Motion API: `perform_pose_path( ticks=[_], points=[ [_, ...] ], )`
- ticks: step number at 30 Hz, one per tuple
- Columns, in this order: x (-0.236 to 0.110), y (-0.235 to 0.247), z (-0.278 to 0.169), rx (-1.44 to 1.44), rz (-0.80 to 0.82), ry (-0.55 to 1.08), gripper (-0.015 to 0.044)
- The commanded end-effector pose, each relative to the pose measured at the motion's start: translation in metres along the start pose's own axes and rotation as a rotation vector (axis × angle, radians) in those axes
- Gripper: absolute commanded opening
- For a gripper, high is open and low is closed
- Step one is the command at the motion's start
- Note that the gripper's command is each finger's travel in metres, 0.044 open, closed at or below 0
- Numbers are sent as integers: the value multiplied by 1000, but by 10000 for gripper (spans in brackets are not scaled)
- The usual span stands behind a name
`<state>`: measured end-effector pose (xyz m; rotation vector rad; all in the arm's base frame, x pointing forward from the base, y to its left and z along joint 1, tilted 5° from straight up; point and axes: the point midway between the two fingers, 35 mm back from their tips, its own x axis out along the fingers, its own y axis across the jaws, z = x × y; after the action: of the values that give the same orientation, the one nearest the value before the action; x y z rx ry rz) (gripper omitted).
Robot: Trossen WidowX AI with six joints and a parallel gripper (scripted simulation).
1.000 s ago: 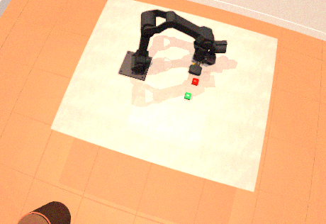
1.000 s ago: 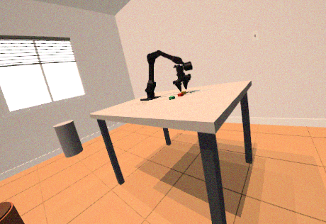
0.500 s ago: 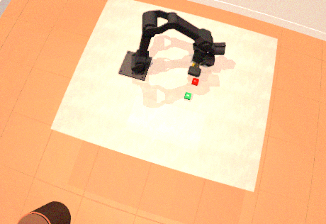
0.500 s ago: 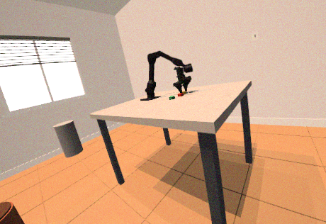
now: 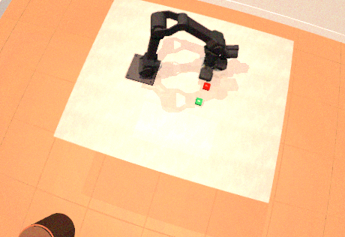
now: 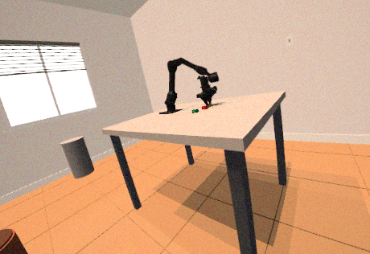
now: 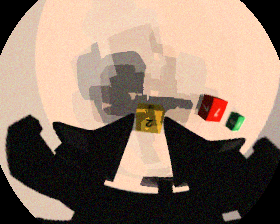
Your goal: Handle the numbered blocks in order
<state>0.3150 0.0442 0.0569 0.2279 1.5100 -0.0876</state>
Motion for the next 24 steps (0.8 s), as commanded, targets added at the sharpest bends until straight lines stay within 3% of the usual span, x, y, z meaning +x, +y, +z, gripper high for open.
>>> perform_pose_path(
  ticks=[1,24],
  points=[
    [0,0,1,5,-3,-4,120],
    [-5,0,1,5,-3,-4,120]
  ],
)
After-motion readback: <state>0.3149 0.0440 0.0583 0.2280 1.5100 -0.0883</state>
